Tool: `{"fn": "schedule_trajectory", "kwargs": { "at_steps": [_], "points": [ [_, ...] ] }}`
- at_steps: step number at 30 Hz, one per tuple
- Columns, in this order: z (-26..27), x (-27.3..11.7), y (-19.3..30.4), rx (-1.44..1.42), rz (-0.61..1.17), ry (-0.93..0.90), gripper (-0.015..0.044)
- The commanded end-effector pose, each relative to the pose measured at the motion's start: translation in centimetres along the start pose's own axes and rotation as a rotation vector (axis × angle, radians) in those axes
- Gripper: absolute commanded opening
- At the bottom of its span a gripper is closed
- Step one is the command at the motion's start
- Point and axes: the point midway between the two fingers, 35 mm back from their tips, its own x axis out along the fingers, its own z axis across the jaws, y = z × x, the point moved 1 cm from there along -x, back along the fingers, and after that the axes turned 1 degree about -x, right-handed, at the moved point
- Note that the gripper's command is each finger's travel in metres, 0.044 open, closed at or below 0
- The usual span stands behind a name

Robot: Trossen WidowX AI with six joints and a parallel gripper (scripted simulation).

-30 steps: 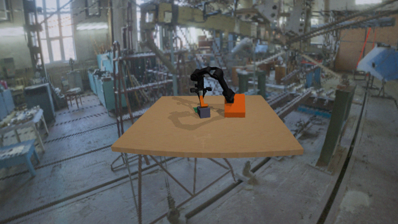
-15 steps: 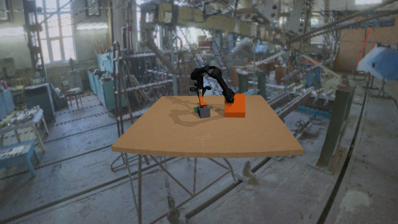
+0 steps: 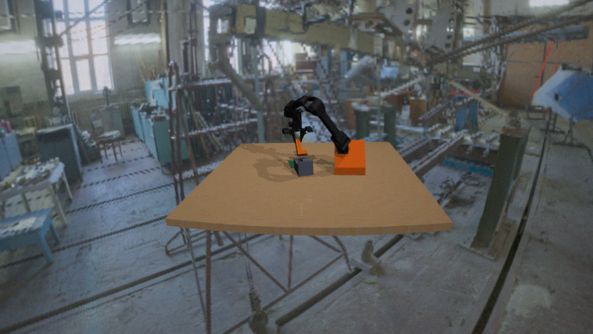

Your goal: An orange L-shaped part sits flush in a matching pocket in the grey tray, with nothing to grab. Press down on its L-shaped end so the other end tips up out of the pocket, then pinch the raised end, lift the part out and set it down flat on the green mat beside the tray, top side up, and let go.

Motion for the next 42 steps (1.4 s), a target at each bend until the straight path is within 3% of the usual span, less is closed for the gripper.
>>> {"fn": "schedule_trajectory", "kwargs": {
  "at_steps": [1,19,42],
  "points": [
    [-0.2,0.1,-1.6,-0.003,0.0,0.006,0.0],
    [-1.2,0.1,-8.4,-0.005,-0.005,0.005,0.0],
    [-1.2,2.7,-8.5,-0.005,-0.004,0.005,0.0]
  ]
}}
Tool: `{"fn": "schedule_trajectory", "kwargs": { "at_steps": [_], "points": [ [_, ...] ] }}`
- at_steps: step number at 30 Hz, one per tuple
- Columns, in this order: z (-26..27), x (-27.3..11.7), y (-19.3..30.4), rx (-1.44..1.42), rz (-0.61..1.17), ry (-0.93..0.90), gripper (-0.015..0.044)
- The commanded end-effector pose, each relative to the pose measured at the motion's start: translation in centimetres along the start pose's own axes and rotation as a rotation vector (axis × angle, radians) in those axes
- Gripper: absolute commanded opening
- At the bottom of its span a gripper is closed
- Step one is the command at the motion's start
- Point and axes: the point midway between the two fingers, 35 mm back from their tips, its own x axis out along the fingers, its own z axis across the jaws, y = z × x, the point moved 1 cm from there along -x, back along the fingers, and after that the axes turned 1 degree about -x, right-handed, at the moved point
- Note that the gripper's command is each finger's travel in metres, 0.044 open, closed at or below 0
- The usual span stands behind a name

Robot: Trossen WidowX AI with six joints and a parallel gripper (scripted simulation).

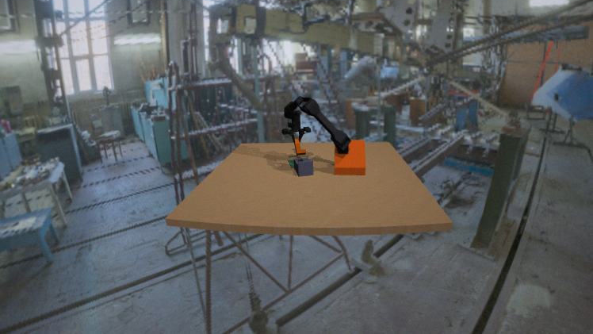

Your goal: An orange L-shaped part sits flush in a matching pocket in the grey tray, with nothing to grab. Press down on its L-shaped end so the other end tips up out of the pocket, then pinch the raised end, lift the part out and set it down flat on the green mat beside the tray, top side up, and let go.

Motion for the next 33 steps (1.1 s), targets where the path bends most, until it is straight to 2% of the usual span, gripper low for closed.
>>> {"fn": "schedule_trajectory", "kwargs": {
  "at_steps": [1,33],
  "points": [
    [-0.1,0.8,0.0,0.01,0.008,-0.002,0.0],
    [-0.1,5.8,0.1,0.009,0.01,-0.004,0.0]
  ]
}}
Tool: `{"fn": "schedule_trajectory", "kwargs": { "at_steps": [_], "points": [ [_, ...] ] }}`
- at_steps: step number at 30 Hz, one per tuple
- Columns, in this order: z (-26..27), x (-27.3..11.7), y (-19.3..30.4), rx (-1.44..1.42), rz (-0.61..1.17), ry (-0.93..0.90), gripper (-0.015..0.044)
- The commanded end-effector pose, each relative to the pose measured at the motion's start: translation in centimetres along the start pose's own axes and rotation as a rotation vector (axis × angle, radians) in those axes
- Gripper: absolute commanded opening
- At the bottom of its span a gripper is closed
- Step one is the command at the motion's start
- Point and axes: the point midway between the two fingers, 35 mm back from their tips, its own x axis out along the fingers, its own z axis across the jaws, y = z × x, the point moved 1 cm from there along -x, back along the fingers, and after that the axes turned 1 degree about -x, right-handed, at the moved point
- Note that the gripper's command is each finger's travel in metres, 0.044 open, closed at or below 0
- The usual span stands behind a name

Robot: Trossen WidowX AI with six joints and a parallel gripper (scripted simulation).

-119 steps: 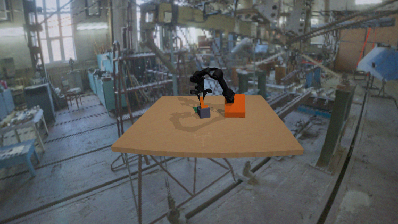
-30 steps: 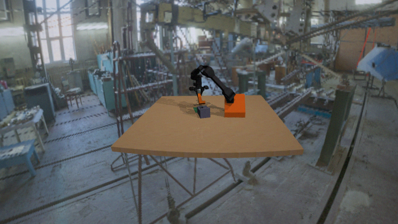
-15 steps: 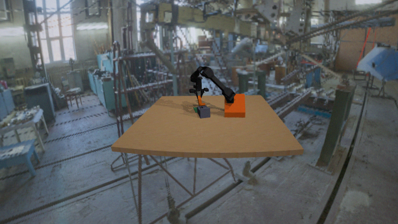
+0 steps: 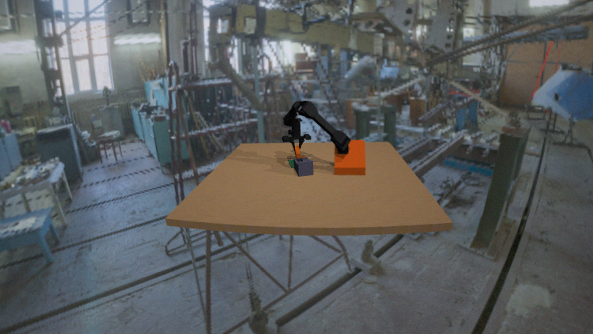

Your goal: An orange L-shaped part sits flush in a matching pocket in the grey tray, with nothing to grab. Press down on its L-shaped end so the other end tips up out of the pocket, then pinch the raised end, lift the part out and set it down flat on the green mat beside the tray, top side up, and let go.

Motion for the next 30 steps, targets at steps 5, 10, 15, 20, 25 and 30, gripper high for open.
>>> {"fn": "schedule_trajectory", "kwargs": {
  "at_steps": [5,10,15,20,25,30],
  "points": [
    [-0.22,1.13,0.08,0.012,0.011,-0.001,0.0],
    [-0.22,1.13,0.08,0.012,0.011,-0.001,0.0],
    [-0.22,1.15,0.08,0.012,0.011,-0.001,0.0],
    [-0.22,1.15,0.08,0.012,0.011,-0.001,0.0],
    [-0.22,1.04,0.08,0.005,0.007,0.003,0.0],
    [-0.22,1.04,0.08,0.005,0.007,0.003,0.0131]
  ]
}}
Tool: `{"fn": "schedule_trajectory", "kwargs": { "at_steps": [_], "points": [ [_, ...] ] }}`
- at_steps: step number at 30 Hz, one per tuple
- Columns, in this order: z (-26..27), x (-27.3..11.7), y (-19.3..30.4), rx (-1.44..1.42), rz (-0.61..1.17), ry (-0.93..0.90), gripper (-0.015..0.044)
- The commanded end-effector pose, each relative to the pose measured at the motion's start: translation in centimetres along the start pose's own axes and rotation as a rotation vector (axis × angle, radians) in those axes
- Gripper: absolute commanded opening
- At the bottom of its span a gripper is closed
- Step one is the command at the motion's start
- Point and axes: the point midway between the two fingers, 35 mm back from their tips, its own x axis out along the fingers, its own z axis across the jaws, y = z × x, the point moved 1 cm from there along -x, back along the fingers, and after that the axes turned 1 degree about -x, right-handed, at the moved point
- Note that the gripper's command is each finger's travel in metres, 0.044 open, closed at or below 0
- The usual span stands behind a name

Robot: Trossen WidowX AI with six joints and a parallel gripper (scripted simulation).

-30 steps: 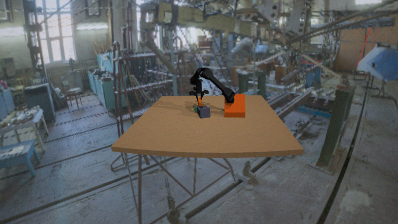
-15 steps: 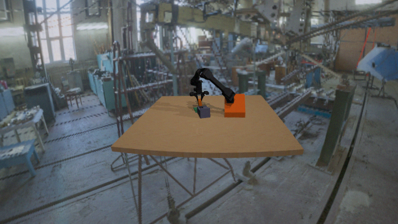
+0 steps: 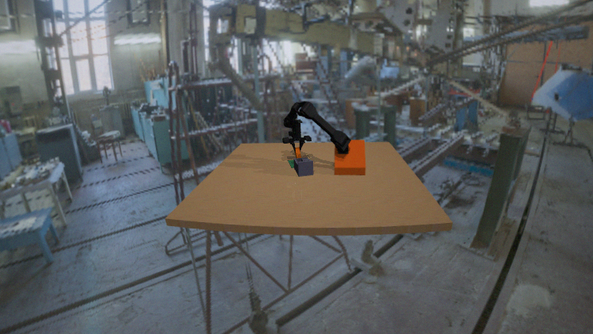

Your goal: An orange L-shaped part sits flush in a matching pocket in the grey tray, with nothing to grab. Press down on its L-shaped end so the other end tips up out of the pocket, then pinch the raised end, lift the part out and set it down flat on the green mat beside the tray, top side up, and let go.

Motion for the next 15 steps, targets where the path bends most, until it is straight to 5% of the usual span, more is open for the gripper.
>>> {"fn": "schedule_trajectory", "kwargs": {
  "at_steps": [1,6,10,15],
  "points": [
    [0.0,0.0,0.0,0.0,0.0,0.0,0.0157],
    [0.1,-0.8,-0.1,0.001,-0.001,0.0,0.0289],
    [0.1,-5.1,-0.3,0.005,-0.002,-0.001,0.0394],
    [-0.1,-8.6,-0.1,0.007,0.0,-0.002,0.04]
  ]
}}
